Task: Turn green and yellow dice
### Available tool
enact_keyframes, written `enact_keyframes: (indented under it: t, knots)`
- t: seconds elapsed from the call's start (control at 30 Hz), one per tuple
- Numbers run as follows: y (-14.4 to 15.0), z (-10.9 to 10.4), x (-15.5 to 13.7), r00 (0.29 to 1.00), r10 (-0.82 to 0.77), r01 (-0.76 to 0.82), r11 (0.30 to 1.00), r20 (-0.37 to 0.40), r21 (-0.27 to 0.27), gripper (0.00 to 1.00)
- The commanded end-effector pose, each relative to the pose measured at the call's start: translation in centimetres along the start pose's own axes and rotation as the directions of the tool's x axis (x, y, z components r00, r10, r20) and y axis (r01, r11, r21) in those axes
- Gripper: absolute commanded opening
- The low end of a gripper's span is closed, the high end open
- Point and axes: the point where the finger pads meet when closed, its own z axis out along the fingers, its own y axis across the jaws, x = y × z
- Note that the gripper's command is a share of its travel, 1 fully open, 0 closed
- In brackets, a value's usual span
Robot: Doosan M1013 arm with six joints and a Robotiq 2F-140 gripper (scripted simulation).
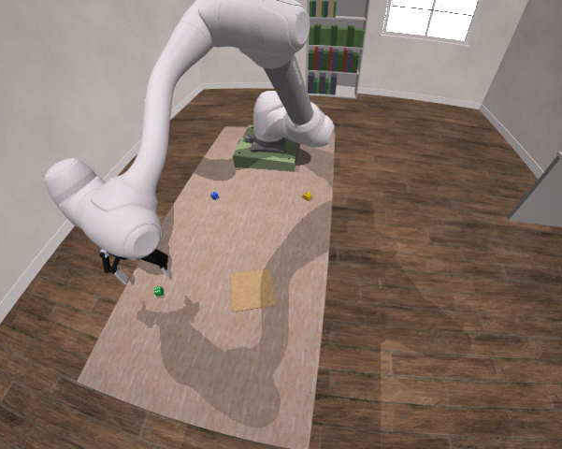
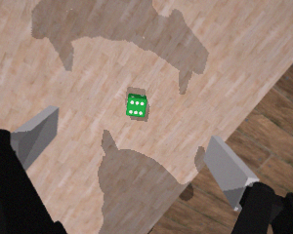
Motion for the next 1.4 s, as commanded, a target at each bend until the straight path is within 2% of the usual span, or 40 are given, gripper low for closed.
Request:
enact_keyframes:
  t: [0.0, 0.07, 0.1, 1.37]
  knots:
    - [0.0, 0.0, -0.01, 1.0, -0.023, 0.023, 1.0, -0.002, 0.003, 1.0]
    - [0.0, 0.0, -0.01, 1.0, -0.023, 0.023, 1.0, -0.002, 0.003, 1.0]
    - [0.0, 0.0, -0.01, 1.0, -0.023, 0.023, 1.0, -0.002, 0.003, 0.32]
    - [0.0, 0.02, -0.01, 1.0, -0.023, 0.023, 1.0, -0.002, 0.003, 0.32]
